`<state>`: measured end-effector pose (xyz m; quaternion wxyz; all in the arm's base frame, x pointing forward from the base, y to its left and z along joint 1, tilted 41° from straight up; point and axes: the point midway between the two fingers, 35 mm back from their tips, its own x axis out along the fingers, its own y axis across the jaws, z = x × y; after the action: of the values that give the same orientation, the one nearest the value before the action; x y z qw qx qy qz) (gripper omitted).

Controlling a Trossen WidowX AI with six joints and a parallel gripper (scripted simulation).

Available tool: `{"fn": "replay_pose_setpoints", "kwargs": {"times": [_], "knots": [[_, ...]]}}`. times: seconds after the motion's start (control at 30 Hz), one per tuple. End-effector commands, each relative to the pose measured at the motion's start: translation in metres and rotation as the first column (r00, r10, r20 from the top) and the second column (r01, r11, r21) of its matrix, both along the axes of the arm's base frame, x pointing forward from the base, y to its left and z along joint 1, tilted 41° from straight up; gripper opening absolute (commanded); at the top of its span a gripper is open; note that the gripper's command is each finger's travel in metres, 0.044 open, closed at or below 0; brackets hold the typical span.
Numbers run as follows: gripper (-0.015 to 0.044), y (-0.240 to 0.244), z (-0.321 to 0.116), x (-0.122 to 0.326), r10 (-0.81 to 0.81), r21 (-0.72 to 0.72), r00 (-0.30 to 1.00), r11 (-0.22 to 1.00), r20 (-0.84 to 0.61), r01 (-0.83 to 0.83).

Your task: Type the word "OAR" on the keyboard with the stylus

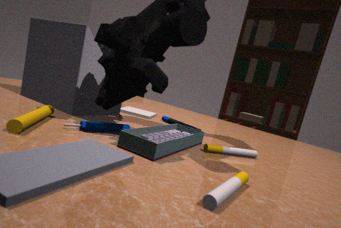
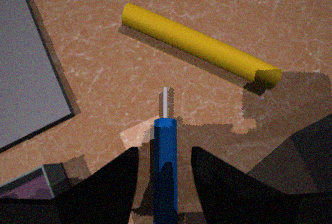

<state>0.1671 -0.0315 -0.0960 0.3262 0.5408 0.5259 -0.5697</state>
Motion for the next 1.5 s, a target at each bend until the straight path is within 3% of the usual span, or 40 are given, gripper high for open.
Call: {"fn": "replay_pose_setpoints", "kwargs": {"times": [0.0,1.47], "knots": [[0.0150,0.003,-0.002,-0.002,-0.003,0.006,1.000,1.000,-0.005,0.003],[0.0150,0.021,-0.023,-0.003,-0.003,0.007,1.000,1.000,-0.005,0.003]]}}
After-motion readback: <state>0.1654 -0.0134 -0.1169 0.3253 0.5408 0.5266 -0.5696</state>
